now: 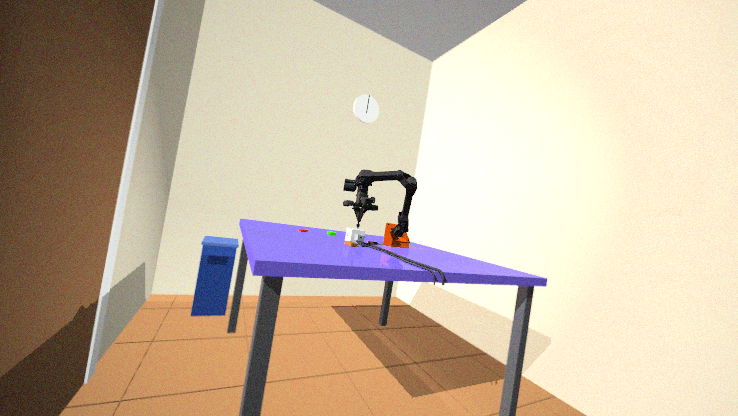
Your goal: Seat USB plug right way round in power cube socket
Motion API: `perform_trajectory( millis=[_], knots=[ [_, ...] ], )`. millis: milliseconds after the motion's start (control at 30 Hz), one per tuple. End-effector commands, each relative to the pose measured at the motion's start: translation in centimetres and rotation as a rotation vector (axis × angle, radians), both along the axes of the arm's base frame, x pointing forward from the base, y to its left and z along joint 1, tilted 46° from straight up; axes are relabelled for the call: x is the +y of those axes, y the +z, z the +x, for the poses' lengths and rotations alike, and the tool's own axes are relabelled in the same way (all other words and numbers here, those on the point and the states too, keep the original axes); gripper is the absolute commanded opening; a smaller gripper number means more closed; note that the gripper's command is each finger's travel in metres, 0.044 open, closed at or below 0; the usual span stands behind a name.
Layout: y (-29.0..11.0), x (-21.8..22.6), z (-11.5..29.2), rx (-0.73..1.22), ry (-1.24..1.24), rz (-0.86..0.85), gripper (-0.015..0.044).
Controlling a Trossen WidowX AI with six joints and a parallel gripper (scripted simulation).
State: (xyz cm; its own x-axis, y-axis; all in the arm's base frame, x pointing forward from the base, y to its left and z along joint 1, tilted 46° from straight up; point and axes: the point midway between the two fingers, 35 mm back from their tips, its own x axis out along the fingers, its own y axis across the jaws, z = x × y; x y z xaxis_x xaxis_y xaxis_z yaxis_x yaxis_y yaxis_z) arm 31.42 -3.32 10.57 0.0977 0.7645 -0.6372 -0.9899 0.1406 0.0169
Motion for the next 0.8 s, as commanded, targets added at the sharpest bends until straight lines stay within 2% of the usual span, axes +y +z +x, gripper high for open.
perform_trajectory(
  millis=[0, 767],
  knots=[
    [-0.02, 0.08, 0.04, -0.001, -0.003, 0.003, 0.0],
    [-0.21, 0.27, 0.07, -0.001, -0.003, 0.003, 0.0]
  ],
)
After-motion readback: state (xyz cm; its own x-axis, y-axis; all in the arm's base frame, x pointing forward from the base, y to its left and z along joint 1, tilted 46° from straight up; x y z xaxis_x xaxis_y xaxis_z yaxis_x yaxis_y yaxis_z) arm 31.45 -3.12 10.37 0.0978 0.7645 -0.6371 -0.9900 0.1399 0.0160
